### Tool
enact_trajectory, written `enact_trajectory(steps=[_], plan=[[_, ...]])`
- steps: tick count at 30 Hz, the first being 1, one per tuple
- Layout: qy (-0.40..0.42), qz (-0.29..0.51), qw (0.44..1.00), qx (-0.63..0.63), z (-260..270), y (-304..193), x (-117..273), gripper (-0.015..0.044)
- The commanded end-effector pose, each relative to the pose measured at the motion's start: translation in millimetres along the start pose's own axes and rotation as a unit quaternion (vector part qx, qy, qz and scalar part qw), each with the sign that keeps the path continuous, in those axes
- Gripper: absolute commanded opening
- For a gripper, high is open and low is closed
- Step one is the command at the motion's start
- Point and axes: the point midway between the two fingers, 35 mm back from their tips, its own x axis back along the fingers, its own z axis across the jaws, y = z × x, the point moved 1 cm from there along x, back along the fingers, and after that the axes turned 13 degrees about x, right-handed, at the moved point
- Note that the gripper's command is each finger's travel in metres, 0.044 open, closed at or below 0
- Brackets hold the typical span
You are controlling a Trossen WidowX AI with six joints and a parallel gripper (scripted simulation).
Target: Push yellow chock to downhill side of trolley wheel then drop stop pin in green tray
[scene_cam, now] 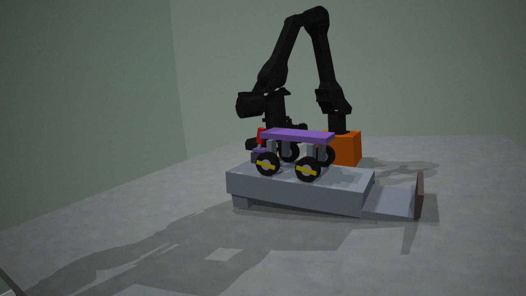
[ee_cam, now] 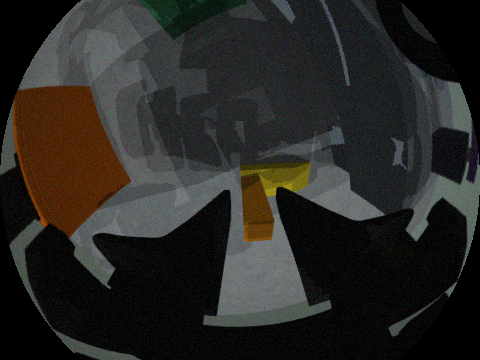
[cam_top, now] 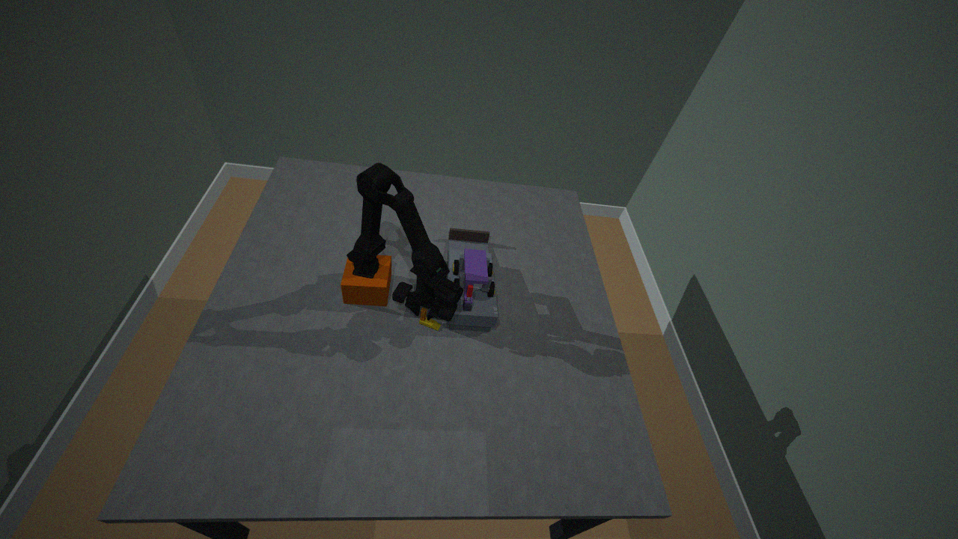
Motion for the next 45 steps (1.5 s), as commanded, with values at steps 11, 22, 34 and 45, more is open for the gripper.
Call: enact_trajectory(steps=[11, 22, 34, 45], plan=[[0.0, 0.0, 1.0, 0.0, -0.3, -0.2, 3.6, 0.0], [0.002, -0.003, 1.0, 0.0, 2.1, 0.6, 41.9, 0.0], [0.002, -0.003, 1.0, 0.0, 2.6, 0.4, 82.4, 0.0], [0.002, -0.003, 1.0, 0.0, 1.6, 0.1, 116.8, 0.0]])
